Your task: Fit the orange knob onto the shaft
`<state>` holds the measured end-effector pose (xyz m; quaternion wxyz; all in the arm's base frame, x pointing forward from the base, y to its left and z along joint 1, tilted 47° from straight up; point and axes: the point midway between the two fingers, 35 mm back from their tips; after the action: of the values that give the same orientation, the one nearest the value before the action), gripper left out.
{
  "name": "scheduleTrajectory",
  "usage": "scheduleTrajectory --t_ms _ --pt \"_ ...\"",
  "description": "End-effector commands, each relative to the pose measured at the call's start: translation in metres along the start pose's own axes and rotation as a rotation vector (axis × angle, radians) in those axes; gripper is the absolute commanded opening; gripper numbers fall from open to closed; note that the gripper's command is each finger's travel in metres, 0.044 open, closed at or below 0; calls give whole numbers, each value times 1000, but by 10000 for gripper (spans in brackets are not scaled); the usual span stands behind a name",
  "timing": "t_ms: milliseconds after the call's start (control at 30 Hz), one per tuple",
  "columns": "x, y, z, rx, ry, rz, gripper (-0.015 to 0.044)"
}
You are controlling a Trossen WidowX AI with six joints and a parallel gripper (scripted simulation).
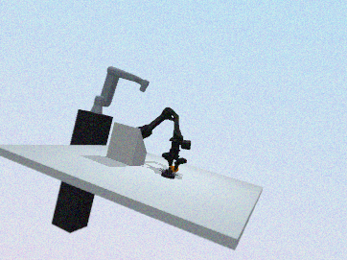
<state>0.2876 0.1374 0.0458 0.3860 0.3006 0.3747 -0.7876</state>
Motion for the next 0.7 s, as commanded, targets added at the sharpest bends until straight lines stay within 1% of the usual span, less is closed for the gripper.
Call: scheduleTrajectory --t_ms 0,100,667 --pt "0 0 0 2 -4 -4 179" --pt "-1 0 1 8 -30 -2 179" --pt "-18 -5 9 76 -307 1 179"
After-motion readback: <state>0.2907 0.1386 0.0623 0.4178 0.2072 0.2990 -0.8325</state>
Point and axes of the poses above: the point midway between the two fingers, 35 mm back from their tips, its own z axis back along the fingers, its own y axis across the jaws, x = y × z, and after that the axes turned 14 degrees about -z, right-handed
